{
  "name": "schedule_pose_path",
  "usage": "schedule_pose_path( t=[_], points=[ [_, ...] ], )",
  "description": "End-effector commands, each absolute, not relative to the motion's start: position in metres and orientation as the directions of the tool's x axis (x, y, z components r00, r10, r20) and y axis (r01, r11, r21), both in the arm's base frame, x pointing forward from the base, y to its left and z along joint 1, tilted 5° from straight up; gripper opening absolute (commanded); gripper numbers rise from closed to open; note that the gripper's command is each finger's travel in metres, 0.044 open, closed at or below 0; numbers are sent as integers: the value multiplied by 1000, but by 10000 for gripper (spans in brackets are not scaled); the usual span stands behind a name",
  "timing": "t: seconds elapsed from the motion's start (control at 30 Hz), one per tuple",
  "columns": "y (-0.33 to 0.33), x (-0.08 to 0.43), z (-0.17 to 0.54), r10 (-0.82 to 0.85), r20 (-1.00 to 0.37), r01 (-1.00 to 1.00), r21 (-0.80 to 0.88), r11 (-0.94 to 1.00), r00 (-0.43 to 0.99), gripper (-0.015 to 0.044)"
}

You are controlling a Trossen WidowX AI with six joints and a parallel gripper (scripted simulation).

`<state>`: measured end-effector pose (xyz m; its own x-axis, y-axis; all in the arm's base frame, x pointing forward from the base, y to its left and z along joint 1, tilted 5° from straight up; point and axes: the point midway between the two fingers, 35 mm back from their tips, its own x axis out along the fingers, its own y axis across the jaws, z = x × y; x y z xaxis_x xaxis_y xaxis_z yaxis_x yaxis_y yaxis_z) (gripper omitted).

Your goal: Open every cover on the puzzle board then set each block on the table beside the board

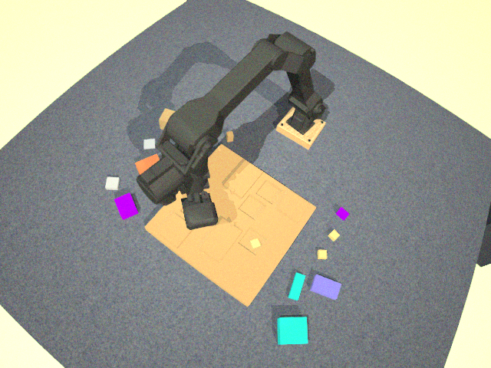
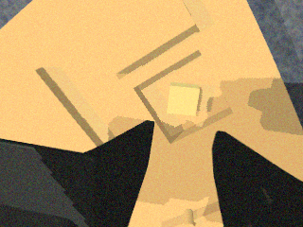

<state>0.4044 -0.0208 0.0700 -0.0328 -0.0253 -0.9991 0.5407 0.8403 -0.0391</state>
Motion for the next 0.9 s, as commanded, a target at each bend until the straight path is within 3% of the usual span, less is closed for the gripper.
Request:
schedule_pose_path(
  t=[0.0, 0.87],
  points=[
    [-22, 402, 58, -27, -999, 544, -46, 838, -42, 144],
    [-22, 401, 42, -27, -999, 507, -45, 860, -42, 144]
  ],
)
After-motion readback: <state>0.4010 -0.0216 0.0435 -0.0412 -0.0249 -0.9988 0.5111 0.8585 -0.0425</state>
